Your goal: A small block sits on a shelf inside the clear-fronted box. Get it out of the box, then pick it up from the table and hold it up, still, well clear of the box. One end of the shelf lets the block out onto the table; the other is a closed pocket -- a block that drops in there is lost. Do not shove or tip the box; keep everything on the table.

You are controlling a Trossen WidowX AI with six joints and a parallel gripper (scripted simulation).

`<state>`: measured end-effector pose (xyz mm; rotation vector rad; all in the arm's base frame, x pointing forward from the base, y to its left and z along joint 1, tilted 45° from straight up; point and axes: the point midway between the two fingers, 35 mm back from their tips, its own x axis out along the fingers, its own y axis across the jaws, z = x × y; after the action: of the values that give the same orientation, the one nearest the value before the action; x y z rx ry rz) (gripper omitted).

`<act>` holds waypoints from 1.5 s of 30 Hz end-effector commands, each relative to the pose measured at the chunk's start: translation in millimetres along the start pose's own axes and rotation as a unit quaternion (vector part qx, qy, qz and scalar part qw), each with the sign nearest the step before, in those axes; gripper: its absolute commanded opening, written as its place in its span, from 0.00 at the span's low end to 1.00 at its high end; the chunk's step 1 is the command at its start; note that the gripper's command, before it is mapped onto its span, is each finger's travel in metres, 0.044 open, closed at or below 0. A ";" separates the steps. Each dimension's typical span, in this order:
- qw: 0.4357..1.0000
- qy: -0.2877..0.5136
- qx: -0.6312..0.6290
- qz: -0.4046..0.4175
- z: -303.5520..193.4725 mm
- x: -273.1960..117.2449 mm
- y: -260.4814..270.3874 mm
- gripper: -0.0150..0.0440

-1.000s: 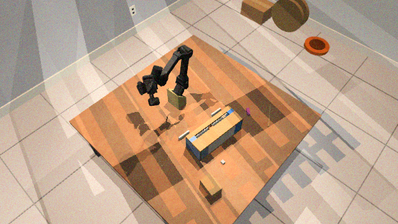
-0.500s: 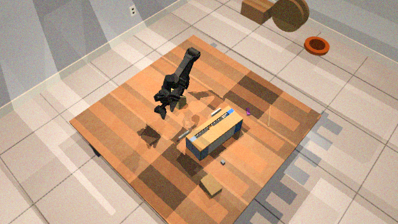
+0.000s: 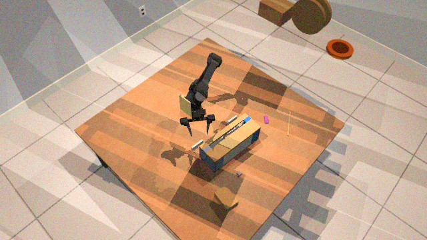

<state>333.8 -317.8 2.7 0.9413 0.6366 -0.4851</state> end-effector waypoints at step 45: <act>0.315 0.337 -0.820 0.338 -223.3 -84.6 171.9 0.93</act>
<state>318.5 -31.0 64.5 -0.8068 0.9450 1.3808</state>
